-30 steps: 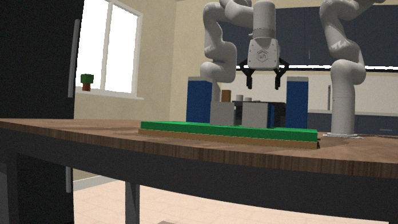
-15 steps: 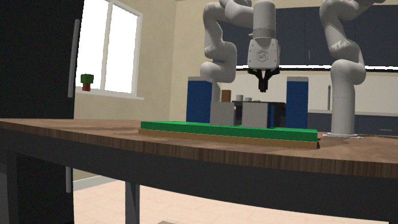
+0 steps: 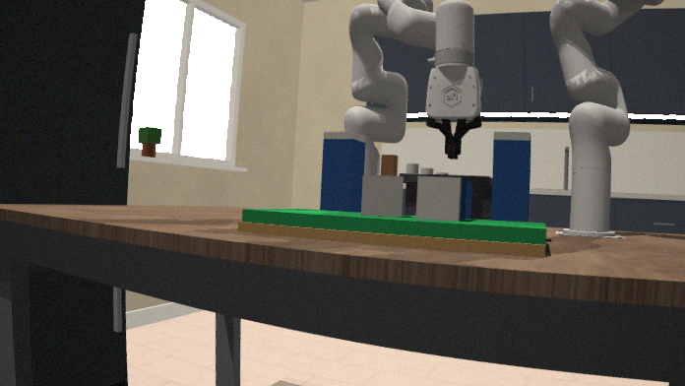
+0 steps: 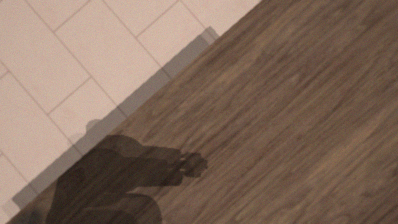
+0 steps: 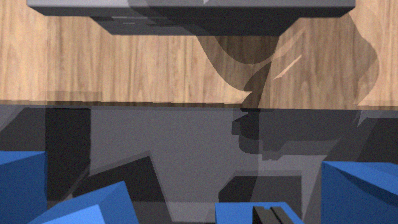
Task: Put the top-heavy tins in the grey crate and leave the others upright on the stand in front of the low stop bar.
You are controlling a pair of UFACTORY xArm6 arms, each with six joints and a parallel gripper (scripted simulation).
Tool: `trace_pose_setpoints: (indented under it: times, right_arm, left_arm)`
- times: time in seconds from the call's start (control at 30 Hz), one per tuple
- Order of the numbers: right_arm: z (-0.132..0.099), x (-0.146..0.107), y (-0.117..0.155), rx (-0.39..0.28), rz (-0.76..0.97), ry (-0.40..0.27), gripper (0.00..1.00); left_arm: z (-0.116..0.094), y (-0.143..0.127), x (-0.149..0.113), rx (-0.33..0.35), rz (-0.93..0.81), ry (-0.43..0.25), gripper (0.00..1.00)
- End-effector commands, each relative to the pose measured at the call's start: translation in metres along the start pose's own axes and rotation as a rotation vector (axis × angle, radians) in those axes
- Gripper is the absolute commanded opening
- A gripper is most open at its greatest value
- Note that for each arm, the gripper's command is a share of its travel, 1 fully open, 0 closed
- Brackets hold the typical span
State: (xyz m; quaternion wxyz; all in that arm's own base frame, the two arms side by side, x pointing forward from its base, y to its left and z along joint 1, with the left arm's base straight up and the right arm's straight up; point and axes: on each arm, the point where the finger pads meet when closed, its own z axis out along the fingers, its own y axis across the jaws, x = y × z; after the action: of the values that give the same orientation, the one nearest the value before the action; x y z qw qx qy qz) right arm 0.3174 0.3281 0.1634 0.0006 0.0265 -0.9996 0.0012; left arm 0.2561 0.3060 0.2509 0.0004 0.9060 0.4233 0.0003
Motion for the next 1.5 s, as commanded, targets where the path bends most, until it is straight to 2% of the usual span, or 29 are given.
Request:
trace_pose_setpoints:
  times: [0.0,0.07,0.1,1.47]
  right_arm:
    - [-0.0021,-0.0011,0.001,-0.004,0.0,-0.004,0.0]
    - [-0.0021,-0.0011,0.001,-0.004,0.0,-0.004,0.0]
    - [-0.0021,-0.0011,0.001,-0.004,0.0,-0.004,1.0]
    - [-0.0021,-0.0011,0.001,-0.004,0.0,-0.004,1.0]
  left_arm:
    - [-0.0015,0.0,0.0009,0.0,0.0,0.004,1.0]
    - [-0.0015,0.0,0.0009,0.0,0.0,0.004,1.0]
    - [-0.0015,0.0,0.0009,0.0,0.0,0.004,1.0]
    - [-0.0015,0.0,0.0009,0.0,0.0,0.004,1.0]
